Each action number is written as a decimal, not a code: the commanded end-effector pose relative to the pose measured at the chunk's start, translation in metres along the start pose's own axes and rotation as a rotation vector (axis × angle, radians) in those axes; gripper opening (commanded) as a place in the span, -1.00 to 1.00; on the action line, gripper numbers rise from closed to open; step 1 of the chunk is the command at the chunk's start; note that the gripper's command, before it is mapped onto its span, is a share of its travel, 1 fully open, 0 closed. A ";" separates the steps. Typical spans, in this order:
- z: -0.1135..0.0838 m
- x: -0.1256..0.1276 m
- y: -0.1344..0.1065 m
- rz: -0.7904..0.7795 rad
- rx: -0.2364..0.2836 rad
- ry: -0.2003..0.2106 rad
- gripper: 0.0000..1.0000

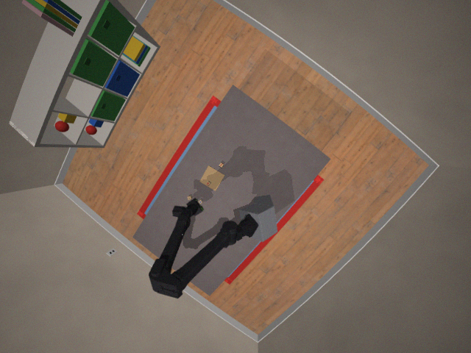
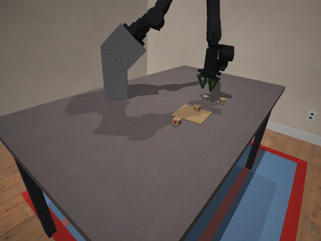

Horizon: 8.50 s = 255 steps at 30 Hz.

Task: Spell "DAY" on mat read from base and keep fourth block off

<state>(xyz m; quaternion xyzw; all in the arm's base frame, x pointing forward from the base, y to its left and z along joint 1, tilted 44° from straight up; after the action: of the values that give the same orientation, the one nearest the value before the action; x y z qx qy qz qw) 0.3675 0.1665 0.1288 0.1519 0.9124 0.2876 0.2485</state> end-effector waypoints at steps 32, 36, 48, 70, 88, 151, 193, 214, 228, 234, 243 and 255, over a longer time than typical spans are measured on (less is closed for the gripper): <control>0.026 -0.003 0.007 0.008 -0.011 -0.004 0.16; 0.026 -0.003 0.007 0.008 -0.011 -0.004 0.16; 0.026 -0.003 0.007 0.008 -0.011 -0.004 0.16; 0.049 -0.001 0.006 0.006 -0.012 -0.002 0.16; 0.059 0.001 0.003 0.011 -0.005 0.002 0.16; 0.047 -0.003 0.007 0.009 -0.014 -0.009 -0.61; -0.039 -0.063 -0.097 -0.196 0.019 -0.005 -0.61; -0.051 -0.081 -0.188 -0.324 0.007 -0.005 -0.61; -0.024 -0.080 -0.179 -0.336 -0.004 -0.007 -0.61; -0.001 -0.078 -0.179 -0.334 -0.004 -0.004 -0.61; 0.039 -0.075 -0.180 -0.331 -0.004 0.000 -0.61; 0.051 -0.073 -0.183 -0.323 -0.001 0.003 -0.61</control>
<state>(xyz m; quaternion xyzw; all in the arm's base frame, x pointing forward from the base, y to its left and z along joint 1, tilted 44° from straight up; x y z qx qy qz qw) 0.4294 0.0116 0.0124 -0.0038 0.9254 0.2416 0.2921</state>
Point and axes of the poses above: the point where the finger pads meet when closed, its own z axis out along the fingers, its own x axis across the jaws, y = z × x, the point moved 5 cm from there along -z, back along the fingers, and after that the axes turned 7 degrees about -z, right-handed, at the moved point
